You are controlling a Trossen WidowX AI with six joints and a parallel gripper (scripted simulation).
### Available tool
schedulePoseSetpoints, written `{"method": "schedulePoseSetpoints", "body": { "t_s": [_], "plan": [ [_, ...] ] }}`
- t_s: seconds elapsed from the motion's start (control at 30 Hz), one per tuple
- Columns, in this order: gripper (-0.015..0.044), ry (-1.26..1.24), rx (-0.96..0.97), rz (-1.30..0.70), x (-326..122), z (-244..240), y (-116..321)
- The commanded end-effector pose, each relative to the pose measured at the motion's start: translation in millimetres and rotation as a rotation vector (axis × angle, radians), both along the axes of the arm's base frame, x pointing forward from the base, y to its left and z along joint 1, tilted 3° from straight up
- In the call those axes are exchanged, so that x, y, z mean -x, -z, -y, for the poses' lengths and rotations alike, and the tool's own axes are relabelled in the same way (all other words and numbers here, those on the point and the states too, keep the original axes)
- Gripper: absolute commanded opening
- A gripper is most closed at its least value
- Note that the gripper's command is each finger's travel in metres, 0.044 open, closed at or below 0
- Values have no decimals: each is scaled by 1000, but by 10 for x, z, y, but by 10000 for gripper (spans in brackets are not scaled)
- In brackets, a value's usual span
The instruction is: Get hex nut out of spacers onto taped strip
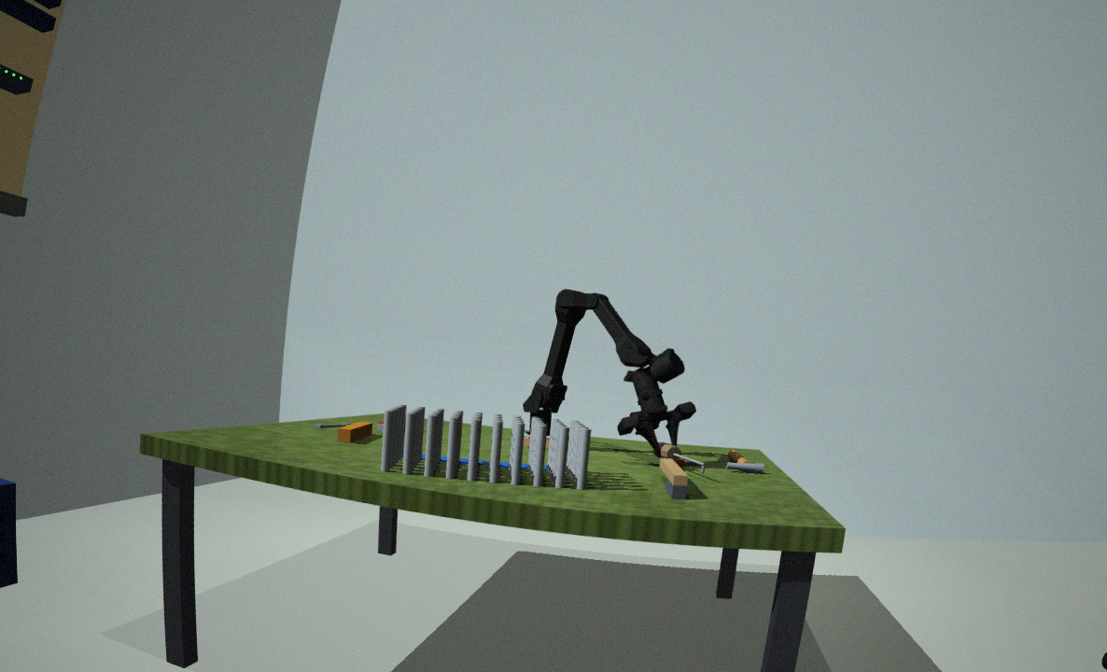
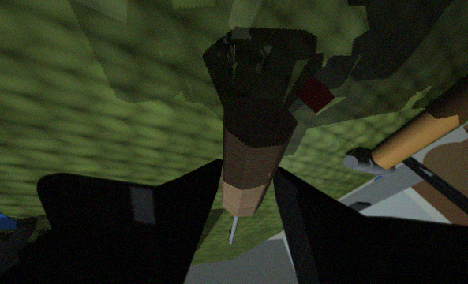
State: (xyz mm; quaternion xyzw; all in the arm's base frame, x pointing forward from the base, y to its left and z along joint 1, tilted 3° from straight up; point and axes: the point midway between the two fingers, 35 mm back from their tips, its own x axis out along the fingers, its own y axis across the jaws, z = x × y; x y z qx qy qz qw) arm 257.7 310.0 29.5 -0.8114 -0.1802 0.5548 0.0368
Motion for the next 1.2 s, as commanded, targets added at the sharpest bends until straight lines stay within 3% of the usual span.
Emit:
{"method": "schedulePoseSetpoints", "body": {
  "t_s": [0.0,0.6,1.17],
  "plan": [
    [0,-1,2,7,-5,7,39],
    [0,-1,2,6,24,45,179],
    [440,0,0,0,28,38,150]
  ]
}}
